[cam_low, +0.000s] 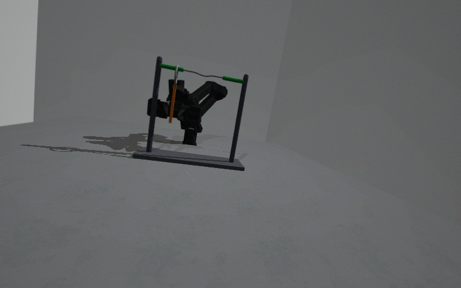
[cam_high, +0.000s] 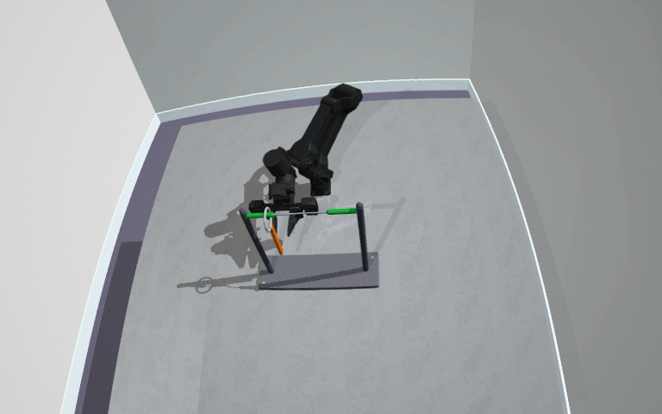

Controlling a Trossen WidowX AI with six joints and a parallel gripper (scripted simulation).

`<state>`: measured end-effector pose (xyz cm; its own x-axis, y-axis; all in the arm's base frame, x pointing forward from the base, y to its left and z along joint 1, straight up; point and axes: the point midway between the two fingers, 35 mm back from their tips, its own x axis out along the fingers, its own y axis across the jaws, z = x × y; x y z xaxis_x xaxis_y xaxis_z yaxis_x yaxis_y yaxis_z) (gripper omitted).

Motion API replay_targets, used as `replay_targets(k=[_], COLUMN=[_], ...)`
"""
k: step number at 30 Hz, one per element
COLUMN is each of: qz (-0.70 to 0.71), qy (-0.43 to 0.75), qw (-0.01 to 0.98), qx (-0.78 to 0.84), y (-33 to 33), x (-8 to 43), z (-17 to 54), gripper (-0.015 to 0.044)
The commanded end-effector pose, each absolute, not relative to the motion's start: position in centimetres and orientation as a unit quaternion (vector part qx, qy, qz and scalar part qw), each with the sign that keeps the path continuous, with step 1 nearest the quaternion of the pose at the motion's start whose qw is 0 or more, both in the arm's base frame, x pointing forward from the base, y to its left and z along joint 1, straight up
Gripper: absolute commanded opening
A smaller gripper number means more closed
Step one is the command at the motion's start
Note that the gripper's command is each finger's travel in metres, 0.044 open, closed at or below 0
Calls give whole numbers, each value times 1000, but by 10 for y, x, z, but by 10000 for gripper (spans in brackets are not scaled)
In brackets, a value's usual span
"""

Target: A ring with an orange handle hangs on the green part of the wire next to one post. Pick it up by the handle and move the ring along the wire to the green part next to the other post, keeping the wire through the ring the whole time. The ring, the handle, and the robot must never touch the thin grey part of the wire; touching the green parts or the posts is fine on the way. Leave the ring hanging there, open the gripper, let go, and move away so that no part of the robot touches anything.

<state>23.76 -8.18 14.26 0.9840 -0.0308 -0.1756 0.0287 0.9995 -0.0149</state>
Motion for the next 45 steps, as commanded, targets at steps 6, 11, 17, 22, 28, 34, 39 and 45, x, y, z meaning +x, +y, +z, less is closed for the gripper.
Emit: replay_targets(k=[6, 11, 17, 22, 28, 34, 39, 45], qz=[-16, -16, -16, -16, -16, -16, -16, -16], qy=[82, 82, 82, 82, 82, 81, 81, 80], qw=[996, 996, 997, 997, 997, 997, 997, 997], qx=[-3, -3, -3, -3, -3, -3, -3, -3], y=[-82, -83, -84, -85, -86, -86, -86, -85], x=[248, 255, 263, 270, 278, 287, 295, 304], z=[148, 148, 148, 148, 147, 146, 144, 141], gripper=[160, 160, 160, 160, 160, 160, 160, 160])
